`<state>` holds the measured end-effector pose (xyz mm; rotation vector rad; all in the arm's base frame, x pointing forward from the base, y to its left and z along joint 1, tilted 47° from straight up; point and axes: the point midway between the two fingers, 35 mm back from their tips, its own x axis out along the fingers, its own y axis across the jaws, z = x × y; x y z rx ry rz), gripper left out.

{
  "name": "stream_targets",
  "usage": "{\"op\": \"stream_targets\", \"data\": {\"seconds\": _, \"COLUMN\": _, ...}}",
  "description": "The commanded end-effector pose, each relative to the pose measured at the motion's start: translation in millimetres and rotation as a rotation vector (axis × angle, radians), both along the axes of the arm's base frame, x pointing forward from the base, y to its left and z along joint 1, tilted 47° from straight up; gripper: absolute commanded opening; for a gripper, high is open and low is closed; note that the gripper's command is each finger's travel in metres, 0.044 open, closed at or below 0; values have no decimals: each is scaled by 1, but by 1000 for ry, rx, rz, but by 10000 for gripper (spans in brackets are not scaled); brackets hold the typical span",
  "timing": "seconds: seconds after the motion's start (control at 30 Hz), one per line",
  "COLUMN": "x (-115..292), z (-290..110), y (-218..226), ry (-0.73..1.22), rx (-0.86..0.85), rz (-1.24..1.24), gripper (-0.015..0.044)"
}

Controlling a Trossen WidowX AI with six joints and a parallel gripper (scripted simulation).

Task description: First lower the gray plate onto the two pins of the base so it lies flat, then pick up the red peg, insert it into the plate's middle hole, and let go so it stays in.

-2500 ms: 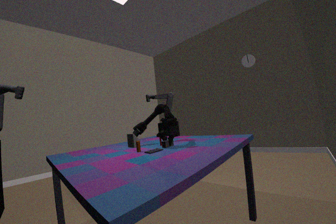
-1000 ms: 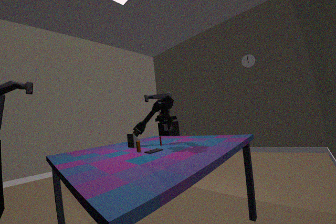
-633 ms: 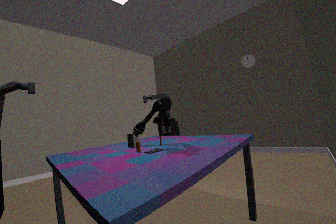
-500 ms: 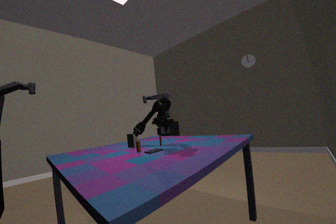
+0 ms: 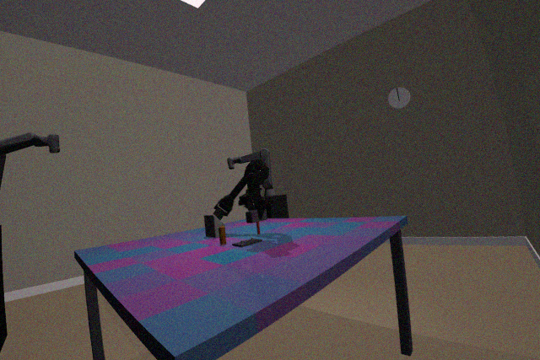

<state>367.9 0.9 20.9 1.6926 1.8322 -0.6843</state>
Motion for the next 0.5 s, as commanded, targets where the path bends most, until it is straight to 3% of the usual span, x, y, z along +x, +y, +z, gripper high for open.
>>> {"op": "stream_targets", "data": {"seconds": 0.0, "x": -4, "z": -16, "y": -3, "ry": 16, "rx": 1, "rz": -1, "gripper": 0}}
{"op": "stream_targets", "data": {"seconds": 0.47, "x": -12, "z": -58, "y": -13, "ry": 34, "rx": -1, "rz": -19, "gripper": 0}}
